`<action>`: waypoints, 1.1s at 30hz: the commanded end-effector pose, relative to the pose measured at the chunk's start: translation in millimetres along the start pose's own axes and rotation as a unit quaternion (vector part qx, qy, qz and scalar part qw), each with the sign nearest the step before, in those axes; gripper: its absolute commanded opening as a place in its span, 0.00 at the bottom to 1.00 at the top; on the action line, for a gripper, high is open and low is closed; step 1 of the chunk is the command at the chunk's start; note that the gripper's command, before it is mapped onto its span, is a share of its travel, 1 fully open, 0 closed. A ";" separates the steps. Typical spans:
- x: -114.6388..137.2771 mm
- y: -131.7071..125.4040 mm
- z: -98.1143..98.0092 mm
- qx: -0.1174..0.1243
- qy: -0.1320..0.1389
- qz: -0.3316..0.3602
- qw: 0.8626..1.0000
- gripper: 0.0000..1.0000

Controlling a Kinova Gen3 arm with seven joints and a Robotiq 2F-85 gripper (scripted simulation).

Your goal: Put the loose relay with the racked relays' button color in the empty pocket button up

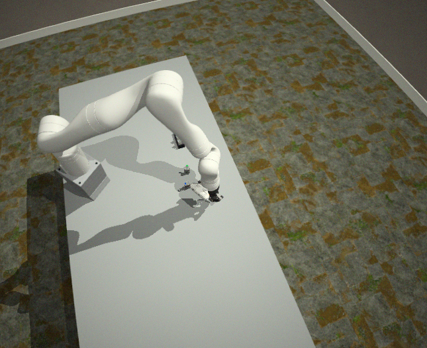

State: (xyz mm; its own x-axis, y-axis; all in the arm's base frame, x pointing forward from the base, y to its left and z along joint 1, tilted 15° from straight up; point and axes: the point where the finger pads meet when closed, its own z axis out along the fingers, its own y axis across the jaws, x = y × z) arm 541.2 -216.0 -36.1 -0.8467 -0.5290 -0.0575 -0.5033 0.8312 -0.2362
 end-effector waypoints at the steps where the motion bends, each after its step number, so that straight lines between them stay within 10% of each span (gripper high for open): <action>1: -4.4 -2.9 -14.6 0.004 -0.005 0.000 1.000 0.00; 33: -4.6 -1.6 -66.2 0.004 -0.005 0.000 1.000 0.00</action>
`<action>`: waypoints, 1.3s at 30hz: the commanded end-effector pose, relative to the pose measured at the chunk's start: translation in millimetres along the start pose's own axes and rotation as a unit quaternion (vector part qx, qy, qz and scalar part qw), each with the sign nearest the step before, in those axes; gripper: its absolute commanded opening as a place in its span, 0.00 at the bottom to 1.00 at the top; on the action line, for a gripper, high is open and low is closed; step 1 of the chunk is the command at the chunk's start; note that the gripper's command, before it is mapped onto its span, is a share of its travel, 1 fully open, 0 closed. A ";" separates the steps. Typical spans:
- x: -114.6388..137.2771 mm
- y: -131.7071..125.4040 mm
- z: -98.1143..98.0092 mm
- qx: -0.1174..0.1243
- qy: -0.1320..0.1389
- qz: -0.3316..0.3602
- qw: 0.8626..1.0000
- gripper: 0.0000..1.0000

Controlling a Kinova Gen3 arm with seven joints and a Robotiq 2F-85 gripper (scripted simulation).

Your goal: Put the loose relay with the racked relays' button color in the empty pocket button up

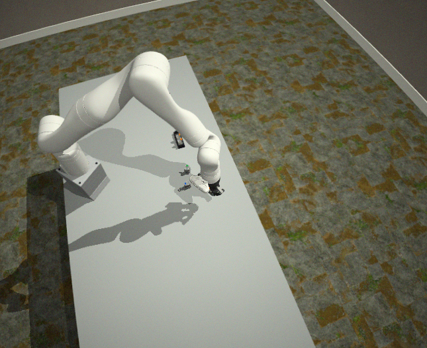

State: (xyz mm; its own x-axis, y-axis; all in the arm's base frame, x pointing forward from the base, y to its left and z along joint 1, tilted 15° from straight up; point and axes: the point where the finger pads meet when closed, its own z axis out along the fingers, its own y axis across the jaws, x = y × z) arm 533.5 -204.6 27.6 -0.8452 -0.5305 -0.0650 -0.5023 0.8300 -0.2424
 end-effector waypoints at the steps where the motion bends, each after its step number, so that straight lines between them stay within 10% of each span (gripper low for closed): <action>1: -2.3 1.2 -1.0 0.000 -0.001 0.000 1.000 0.00; 10: -25.9 30.8 2.8 -0.005 -0.001 0.000 1.000 0.00; 39: -128.2 261.0 11.2 -0.017 0.005 -0.001 1.000 0.00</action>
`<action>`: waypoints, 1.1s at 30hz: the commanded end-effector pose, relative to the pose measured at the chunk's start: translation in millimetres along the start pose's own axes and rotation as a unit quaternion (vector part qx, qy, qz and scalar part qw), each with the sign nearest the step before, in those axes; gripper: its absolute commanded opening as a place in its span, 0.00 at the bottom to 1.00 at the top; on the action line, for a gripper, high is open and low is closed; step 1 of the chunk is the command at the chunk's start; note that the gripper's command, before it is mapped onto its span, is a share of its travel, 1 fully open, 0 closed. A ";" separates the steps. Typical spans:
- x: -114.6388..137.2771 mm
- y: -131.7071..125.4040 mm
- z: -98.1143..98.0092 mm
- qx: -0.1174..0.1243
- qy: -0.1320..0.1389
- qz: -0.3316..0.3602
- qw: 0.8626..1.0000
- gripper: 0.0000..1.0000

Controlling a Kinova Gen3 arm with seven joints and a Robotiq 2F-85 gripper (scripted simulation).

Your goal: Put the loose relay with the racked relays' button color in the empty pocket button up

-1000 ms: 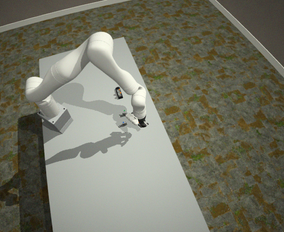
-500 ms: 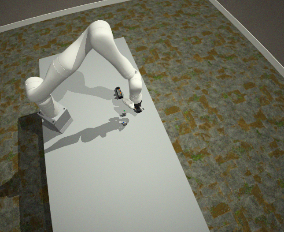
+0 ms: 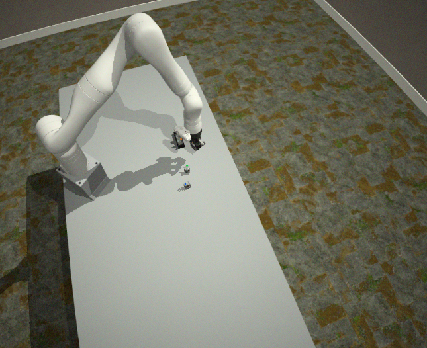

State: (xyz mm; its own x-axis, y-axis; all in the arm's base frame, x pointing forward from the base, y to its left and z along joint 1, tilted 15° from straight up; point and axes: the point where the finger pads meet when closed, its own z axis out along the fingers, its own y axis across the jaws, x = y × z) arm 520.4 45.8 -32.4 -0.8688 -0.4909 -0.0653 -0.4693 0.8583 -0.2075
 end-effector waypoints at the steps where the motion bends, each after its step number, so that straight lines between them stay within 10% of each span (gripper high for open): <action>1: -10.0 40.8 -0.3 0.001 0.000 -0.023 1.000 0.00; 17: -13.0 157.9 -2.5 0.015 -0.005 -0.023 1.000 0.00; 33: -11.8 169.8 -3.0 0.017 -0.006 -0.023 1.000 0.00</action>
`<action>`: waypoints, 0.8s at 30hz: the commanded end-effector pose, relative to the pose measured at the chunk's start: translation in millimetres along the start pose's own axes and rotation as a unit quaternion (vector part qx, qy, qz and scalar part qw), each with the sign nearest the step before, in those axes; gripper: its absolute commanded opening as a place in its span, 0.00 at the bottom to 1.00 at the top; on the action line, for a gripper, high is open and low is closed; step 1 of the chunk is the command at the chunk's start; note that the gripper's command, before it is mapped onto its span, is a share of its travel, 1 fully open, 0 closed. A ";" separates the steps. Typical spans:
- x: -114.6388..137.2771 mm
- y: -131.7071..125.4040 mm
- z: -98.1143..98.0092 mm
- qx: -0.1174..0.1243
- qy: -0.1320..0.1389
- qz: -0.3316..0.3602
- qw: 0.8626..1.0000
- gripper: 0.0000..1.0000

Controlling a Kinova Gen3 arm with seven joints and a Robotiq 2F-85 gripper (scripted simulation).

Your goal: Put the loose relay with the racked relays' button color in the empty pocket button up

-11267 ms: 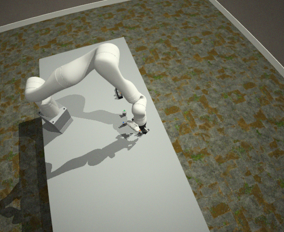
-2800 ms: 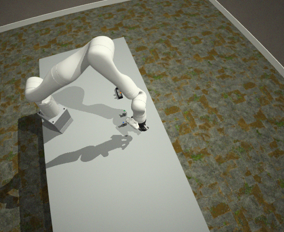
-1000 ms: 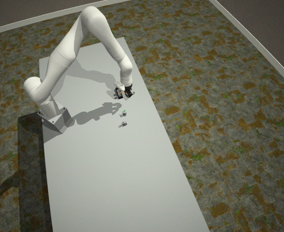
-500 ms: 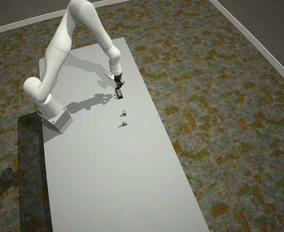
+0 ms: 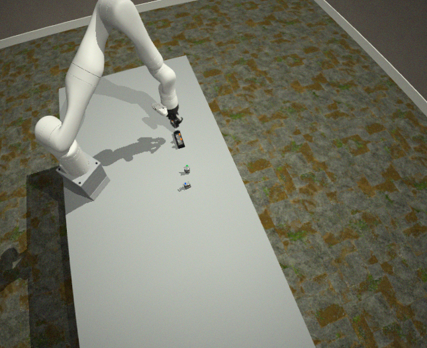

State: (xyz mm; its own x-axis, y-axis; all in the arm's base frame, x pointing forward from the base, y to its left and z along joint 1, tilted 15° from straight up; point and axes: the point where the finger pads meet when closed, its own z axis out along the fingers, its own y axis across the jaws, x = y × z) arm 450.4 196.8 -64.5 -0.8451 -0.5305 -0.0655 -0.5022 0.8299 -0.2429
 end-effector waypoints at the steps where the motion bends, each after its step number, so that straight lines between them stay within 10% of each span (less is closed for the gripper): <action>1: -0.7 0.6 -0.8 0.000 -0.001 -0.001 1.000 0.00; 12: -0.9 0.8 -0.8 0.000 -0.001 -0.031 1.000 0.00; 24: -1.8 0.6 -0.6 0.001 -0.001 -0.250 0.968 0.00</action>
State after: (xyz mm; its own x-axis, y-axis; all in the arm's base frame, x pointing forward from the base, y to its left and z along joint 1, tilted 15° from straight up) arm 449.4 200.1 -65.5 -0.5266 -0.8485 0.0528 -0.8292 0.4989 -0.2521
